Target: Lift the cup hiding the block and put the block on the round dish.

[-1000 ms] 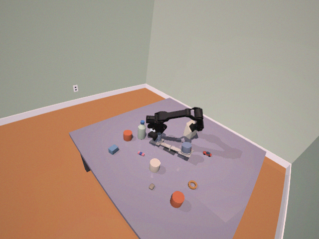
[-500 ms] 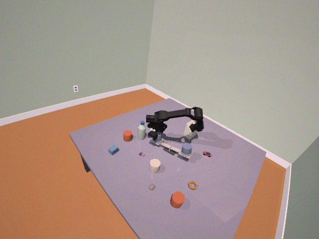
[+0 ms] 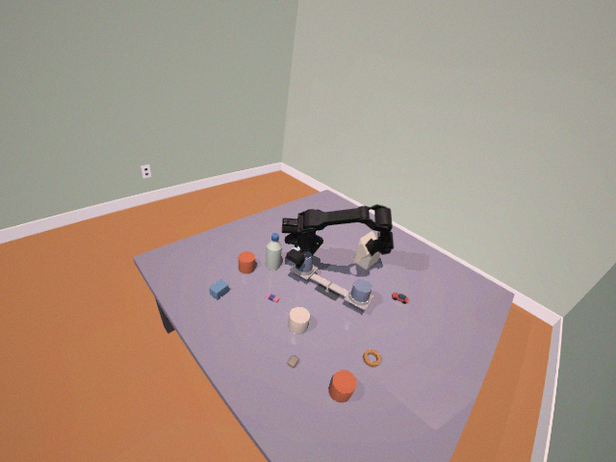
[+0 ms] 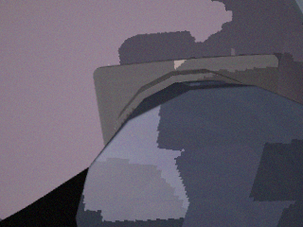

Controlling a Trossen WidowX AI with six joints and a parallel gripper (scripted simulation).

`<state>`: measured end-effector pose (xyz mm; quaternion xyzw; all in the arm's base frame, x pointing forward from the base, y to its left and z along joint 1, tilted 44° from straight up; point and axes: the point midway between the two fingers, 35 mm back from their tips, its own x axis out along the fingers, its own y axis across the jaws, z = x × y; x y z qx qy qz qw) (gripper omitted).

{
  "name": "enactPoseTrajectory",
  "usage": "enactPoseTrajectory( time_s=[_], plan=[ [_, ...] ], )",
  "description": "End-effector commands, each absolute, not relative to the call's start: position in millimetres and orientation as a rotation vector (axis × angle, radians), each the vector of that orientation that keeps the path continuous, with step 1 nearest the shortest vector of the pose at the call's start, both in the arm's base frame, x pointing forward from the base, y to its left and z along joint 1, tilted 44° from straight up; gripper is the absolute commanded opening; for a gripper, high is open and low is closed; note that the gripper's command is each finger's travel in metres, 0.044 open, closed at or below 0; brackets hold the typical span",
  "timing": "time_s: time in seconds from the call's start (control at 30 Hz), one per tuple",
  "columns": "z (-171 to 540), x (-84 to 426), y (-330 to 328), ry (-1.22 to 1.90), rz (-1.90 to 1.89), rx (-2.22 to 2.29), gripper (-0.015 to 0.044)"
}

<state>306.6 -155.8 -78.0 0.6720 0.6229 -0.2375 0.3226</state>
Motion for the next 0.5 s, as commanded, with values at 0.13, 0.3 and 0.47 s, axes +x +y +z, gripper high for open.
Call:
enactPoseTrajectory(
  time_s=[0.13, 0.3, 0.47],
  plan=[
    [-70, 308, -168, 1.619, -0.624, 1.754, 0.0],
    [-66, 308, -172, 1.618, -0.625, 1.754, 0.0],
    [-61, 307, -177, 1.618, -0.625, 1.754, 0.0]
  ],
)
